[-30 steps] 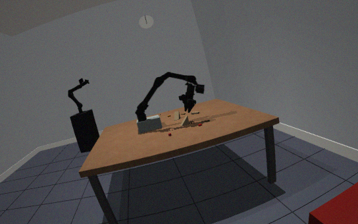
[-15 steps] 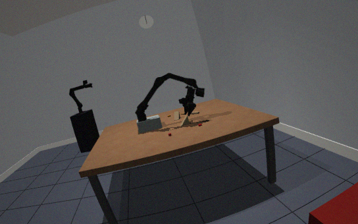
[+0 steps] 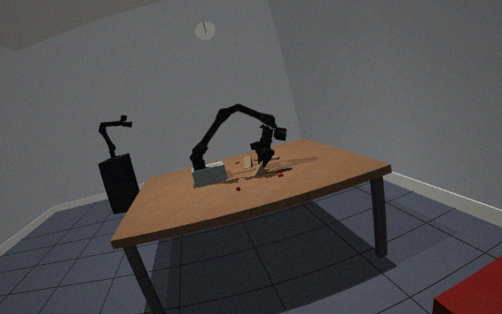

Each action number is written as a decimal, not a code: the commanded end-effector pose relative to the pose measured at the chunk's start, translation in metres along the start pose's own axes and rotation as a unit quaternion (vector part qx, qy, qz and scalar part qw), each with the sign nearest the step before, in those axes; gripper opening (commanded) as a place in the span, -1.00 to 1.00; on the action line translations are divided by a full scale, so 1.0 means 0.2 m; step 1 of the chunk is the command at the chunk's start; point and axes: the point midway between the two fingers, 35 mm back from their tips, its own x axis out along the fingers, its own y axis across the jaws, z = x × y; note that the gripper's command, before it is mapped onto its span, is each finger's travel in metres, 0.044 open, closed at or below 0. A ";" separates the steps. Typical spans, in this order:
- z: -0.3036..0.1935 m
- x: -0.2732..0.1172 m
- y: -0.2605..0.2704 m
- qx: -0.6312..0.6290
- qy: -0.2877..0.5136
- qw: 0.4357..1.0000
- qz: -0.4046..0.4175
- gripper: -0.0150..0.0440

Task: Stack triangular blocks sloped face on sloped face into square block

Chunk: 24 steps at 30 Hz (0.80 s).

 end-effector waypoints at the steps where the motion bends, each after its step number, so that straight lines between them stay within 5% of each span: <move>1: 0.00 0.06 0.00 -0.002 -0.008 1.000 -0.001 1.00; 19: 0.01 0.19 -0.01 -0.003 -0.012 1.000 -0.003 1.00; 24: 0.01 0.19 -0.01 -0.003 -0.012 1.000 -0.003 0.56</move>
